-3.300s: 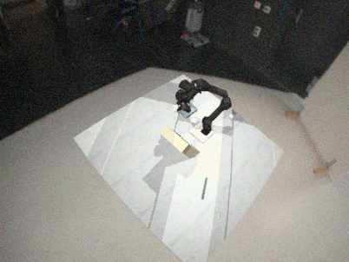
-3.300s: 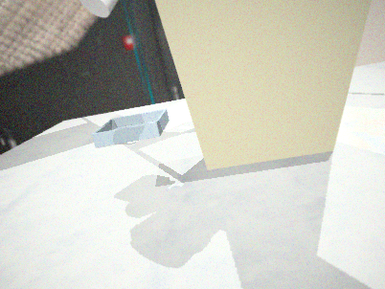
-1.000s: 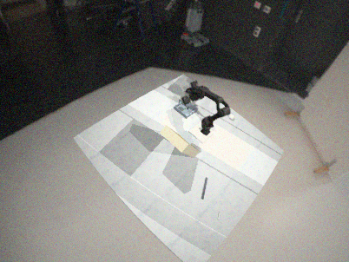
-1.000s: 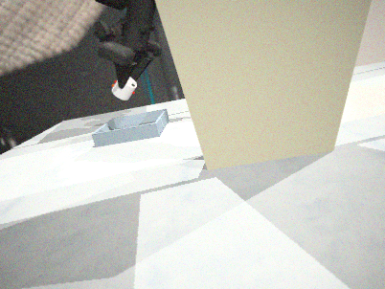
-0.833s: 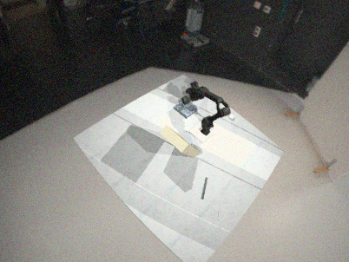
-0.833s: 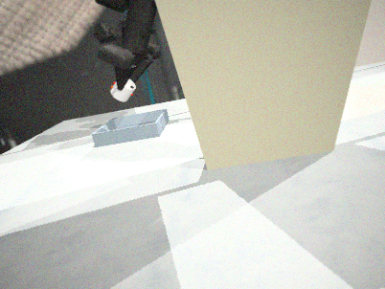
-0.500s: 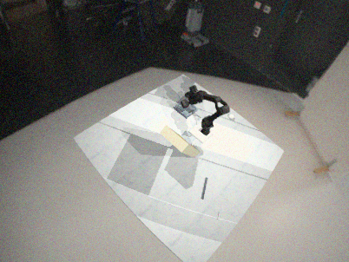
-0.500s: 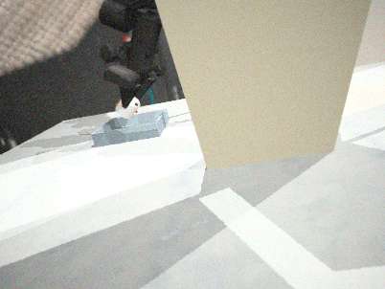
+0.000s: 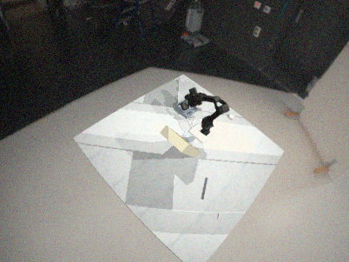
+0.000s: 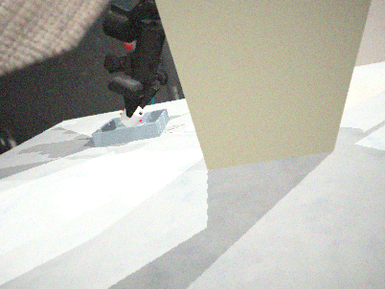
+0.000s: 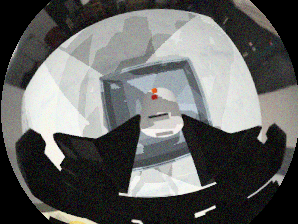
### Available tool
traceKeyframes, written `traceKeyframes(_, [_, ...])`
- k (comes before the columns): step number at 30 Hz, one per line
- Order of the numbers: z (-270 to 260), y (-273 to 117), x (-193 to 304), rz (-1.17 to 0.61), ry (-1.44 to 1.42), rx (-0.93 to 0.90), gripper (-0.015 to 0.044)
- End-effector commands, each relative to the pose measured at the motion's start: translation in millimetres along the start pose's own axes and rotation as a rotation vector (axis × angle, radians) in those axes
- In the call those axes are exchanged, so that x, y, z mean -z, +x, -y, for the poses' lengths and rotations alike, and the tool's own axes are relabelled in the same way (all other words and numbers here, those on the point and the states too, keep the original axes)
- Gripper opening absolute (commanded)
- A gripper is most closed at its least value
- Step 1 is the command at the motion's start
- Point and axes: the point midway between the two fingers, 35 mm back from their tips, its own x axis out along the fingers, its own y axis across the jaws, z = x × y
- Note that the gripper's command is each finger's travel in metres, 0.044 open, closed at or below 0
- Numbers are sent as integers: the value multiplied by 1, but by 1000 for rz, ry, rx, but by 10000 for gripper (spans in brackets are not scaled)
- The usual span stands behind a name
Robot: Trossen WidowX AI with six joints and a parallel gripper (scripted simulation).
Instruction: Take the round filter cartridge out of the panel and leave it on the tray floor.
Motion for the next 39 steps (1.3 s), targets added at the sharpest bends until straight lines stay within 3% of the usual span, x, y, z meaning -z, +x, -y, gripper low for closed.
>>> traceKeyframes(1, [0,-1,-2,5,0,0,263])
traceKeyframes(8, [0,-1,-2,5,0,0,440])
traceKeyframes(11, [0,-8,-7,5,0,0,440])
traceKeyframes(17, [0,-62,-35,2,0,0,440])
traceKeyframes(39, [1,-49,-32,2,4,5,440])
